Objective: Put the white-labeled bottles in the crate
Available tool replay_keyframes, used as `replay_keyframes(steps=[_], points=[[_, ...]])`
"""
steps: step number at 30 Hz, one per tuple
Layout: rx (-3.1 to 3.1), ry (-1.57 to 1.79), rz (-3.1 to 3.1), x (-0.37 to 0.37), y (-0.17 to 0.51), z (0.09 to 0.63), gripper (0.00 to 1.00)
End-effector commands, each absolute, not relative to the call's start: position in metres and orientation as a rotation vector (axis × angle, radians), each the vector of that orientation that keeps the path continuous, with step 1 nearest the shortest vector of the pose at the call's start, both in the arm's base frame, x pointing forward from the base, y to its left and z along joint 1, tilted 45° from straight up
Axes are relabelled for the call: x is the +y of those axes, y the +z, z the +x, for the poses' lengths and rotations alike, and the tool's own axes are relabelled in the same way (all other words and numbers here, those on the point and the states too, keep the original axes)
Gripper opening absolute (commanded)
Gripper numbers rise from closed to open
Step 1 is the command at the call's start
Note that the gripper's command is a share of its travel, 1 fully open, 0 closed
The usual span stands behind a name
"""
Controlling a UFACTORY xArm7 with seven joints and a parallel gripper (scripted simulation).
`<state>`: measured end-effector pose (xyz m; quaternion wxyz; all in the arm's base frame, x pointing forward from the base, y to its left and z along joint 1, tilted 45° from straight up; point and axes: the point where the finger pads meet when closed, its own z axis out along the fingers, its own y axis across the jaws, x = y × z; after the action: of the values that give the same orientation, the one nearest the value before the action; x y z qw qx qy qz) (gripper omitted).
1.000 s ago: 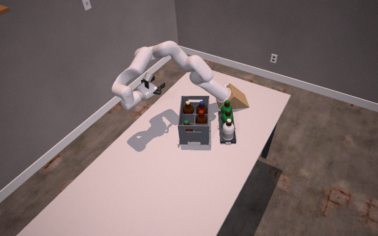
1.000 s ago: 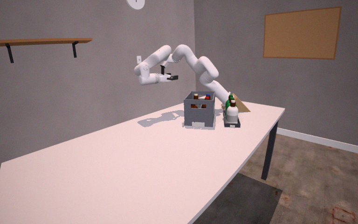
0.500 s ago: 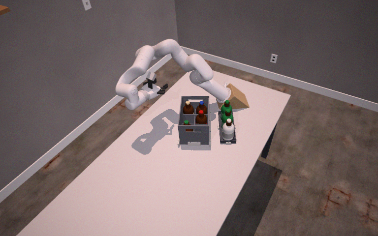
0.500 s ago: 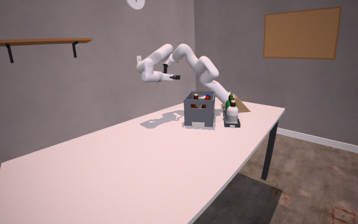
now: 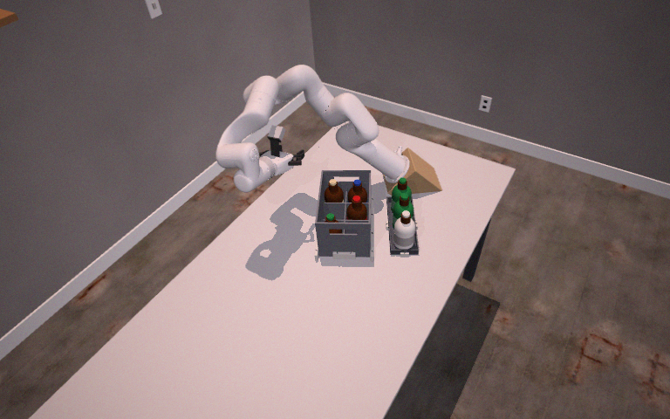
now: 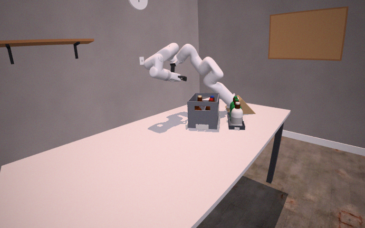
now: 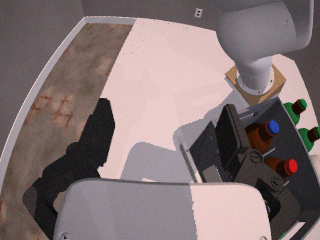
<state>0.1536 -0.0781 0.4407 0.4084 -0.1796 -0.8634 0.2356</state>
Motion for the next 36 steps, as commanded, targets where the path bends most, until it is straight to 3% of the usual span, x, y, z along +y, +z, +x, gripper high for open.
replay_keyframes(steps=[1, 36], points=[[-2.184, 0.598, -0.443, -0.077, 0.441, 0.154, 1.0], [-2.328, 0.737, -0.08, -0.053, 0.416, 0.17, 1.0]])
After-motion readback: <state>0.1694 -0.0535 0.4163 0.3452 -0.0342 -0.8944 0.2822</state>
